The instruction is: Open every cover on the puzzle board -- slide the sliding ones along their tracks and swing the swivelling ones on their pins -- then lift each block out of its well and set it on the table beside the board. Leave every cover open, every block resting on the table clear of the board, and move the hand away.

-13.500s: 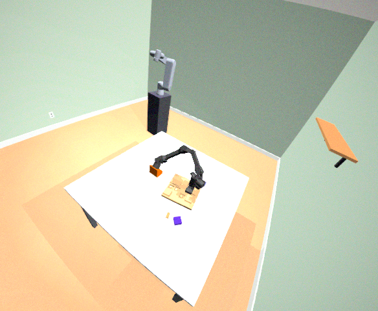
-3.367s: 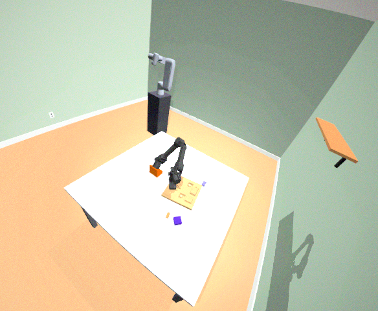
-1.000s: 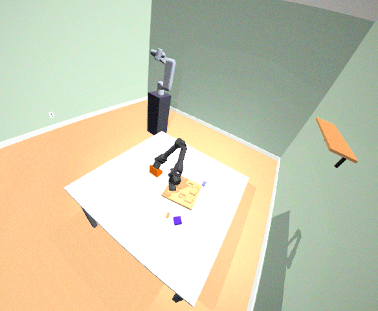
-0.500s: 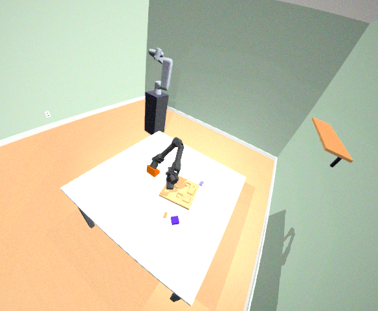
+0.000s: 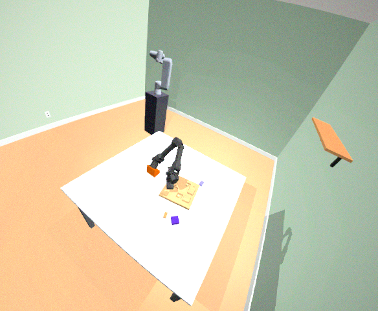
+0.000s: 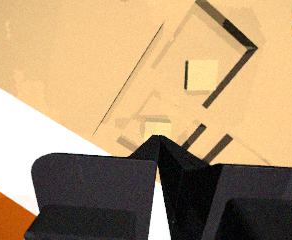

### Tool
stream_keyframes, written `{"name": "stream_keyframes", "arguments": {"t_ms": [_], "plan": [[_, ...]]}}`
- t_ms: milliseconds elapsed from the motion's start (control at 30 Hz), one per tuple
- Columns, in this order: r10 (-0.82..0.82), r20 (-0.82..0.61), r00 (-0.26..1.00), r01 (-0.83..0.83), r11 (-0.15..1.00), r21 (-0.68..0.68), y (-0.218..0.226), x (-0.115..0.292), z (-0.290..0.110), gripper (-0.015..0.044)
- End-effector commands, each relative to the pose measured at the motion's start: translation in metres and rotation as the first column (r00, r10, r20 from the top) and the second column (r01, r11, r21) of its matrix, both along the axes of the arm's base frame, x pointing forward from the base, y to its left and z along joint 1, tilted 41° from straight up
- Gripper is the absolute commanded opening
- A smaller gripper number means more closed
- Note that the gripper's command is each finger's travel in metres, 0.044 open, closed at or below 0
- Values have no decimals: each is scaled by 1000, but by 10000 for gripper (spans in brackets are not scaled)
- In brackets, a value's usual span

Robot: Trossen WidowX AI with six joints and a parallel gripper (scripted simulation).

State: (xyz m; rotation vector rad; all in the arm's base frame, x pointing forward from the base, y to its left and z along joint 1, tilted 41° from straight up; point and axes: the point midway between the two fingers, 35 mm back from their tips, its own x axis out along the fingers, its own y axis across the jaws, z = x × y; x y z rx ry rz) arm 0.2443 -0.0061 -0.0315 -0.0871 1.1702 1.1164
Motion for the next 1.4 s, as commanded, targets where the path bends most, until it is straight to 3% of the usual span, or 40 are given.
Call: {"name": "stream_keyframes", "arguments": {"t_ms": [0,367,567,833,1367], "plan": [[5,2,1000,-5,1000,-4,-1,0,0,0],[5,2,1000,-5,1000,-4,-1,0,0,0],[2,1,1000,-2,1000,-4,-17,3,18,144],[5,2,1000,-5,1000,-5,-34,3,38,144],[5,2,1000,-5,1000,-4,-12,2,12,144]]}}
